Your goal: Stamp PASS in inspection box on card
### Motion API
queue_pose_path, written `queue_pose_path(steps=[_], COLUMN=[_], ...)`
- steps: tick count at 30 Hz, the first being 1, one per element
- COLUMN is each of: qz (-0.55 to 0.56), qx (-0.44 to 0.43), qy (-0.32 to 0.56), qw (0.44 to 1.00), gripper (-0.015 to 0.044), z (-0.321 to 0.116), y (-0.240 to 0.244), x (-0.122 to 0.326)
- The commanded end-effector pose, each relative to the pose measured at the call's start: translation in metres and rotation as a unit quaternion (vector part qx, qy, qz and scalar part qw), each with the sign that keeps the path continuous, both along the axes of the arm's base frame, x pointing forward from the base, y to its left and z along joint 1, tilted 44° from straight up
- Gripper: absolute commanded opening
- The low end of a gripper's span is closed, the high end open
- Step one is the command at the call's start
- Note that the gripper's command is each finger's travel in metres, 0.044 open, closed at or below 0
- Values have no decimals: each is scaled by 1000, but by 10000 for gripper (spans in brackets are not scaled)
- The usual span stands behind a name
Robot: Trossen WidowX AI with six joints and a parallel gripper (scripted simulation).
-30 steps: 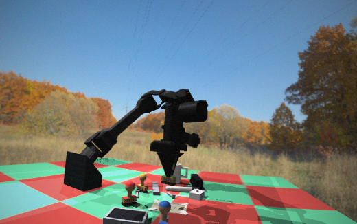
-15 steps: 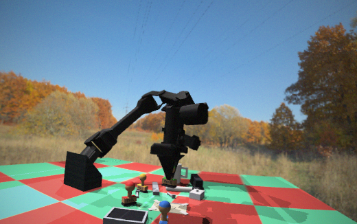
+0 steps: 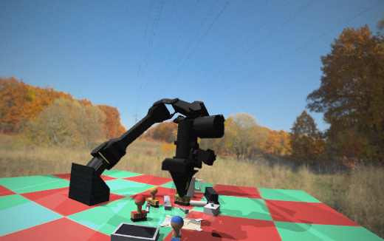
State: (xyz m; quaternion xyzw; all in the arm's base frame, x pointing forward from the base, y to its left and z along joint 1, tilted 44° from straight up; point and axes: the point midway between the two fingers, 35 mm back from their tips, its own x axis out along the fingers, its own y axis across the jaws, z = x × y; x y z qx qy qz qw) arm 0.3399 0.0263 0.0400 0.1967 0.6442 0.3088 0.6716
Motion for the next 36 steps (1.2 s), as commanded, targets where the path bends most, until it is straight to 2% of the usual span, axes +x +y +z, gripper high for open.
queue_pose_path(steps=[1, 36], qz=[-1, -2], qx=[4, 4], qy=[3, 2], qw=[1000, 1000], gripper=[0, 0], z=[-3, -19], y=[4, 20], x=[-1, -2])
